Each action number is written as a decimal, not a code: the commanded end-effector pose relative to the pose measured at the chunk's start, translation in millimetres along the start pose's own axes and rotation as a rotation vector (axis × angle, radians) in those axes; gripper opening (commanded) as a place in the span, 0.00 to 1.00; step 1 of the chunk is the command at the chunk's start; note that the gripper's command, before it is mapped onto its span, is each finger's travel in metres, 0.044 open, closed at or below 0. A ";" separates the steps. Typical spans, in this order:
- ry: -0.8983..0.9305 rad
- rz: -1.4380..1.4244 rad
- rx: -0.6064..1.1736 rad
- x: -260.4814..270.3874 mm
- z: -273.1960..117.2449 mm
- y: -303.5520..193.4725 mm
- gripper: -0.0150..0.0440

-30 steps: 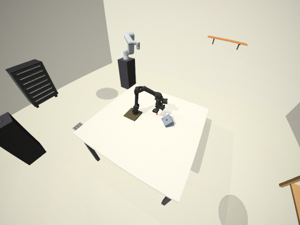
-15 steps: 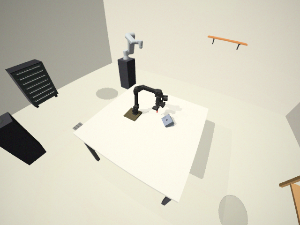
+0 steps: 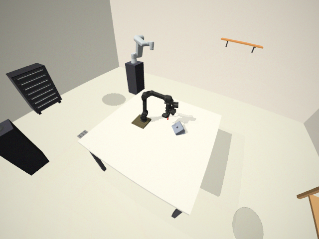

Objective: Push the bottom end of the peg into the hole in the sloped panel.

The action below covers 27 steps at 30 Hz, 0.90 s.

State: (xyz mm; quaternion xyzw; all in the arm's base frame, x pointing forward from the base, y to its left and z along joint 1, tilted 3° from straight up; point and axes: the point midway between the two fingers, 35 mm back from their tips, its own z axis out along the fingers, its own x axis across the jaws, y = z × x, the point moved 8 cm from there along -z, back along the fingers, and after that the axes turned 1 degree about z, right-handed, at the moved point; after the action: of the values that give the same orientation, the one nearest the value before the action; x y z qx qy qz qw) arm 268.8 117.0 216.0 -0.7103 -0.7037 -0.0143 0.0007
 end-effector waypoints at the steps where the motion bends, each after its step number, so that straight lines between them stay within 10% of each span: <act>1: 0.025 0.034 -0.014 -3.5 -2.9 2.8 0.25; 27: 0.150 0.237 -0.063 -30.2 -9.6 21.7 0.25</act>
State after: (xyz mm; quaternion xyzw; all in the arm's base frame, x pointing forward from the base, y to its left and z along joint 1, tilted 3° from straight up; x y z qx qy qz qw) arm 288.4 89.4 222.5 -0.7785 -0.6221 -0.0779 0.0296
